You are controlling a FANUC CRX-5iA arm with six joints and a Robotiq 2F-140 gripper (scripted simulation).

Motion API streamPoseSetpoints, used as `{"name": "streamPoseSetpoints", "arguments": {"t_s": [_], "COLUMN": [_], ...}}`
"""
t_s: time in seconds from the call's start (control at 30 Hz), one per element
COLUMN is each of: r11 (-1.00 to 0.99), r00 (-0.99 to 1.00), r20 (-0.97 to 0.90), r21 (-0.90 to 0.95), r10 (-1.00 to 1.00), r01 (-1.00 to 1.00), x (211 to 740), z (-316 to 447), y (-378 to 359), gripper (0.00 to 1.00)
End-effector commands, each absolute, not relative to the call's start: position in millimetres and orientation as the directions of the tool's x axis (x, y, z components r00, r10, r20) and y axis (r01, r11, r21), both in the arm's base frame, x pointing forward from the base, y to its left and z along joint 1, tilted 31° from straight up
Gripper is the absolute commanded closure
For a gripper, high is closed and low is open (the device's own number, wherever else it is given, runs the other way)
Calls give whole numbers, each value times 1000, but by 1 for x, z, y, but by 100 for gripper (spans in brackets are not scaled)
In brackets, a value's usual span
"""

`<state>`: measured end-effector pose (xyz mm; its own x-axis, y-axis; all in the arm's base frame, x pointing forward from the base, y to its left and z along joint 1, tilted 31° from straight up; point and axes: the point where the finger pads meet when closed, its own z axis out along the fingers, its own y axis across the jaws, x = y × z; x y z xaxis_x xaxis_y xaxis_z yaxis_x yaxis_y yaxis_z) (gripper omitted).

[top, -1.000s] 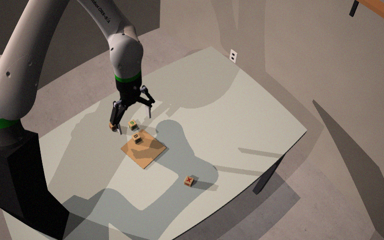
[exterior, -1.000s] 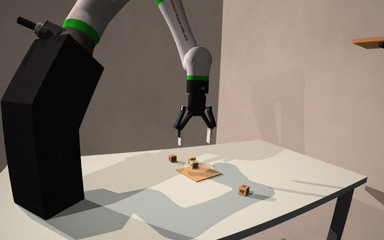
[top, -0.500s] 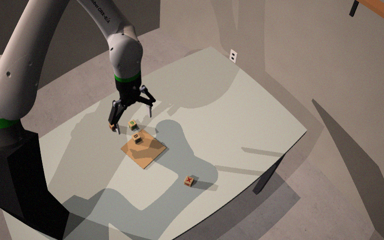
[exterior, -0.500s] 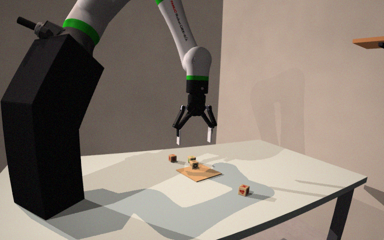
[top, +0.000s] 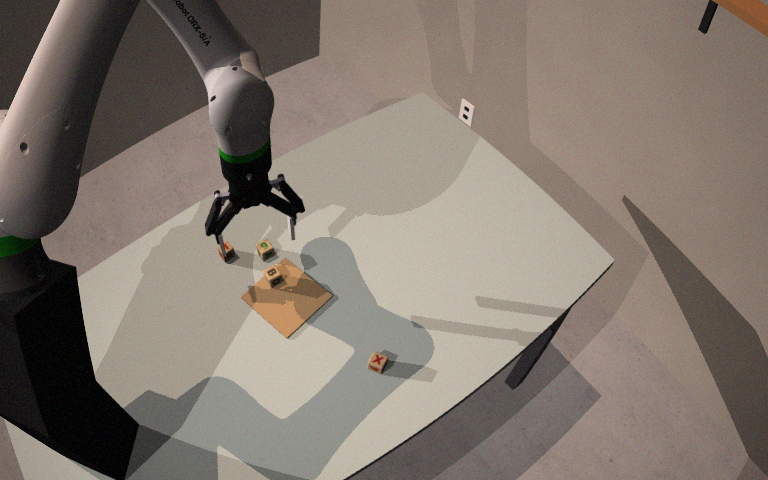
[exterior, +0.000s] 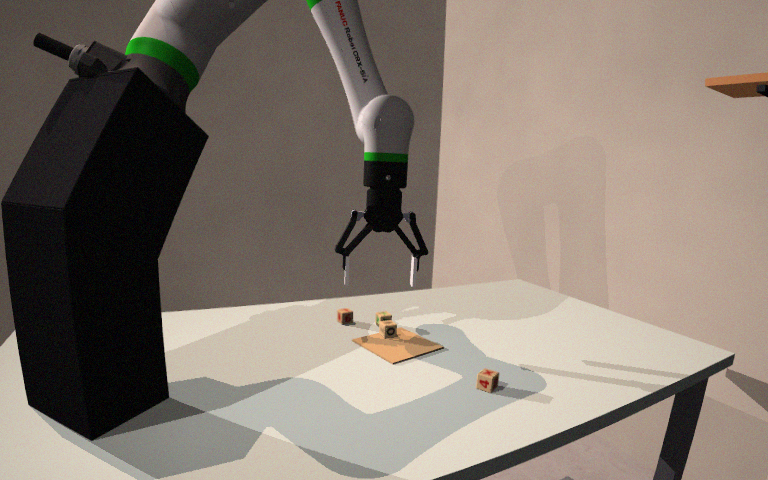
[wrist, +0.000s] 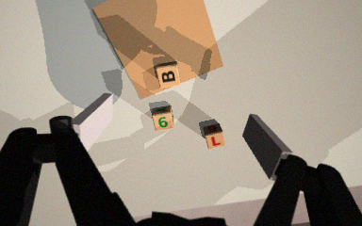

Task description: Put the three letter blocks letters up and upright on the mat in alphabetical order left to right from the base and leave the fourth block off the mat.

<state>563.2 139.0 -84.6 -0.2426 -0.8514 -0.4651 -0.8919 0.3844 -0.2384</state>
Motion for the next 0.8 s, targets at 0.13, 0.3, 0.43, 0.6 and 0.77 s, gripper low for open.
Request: {"name": "streamPoseSetpoints", "arguments": {"t_s": [0.13, 0.3, 0.43, 0.6, 0.77], "r11": [569, 651, 713, 769, 834], "r00": [-450, -539, -608, -671, -748], "r20": [-479, -490, -496, -498, -493], "r21": [-135, -81, -34, 13, 78], "r10": [-754, -685, -620, -550, -444], "r01": [-811, -755, -700, -639, -546], "x": [556, 552, 548, 545, 540], "z": [-83, -82, -81, -80, -78], "y": [156, 164, 172, 180, 190], "gripper": [0, 0, 0, 0, 0]}}
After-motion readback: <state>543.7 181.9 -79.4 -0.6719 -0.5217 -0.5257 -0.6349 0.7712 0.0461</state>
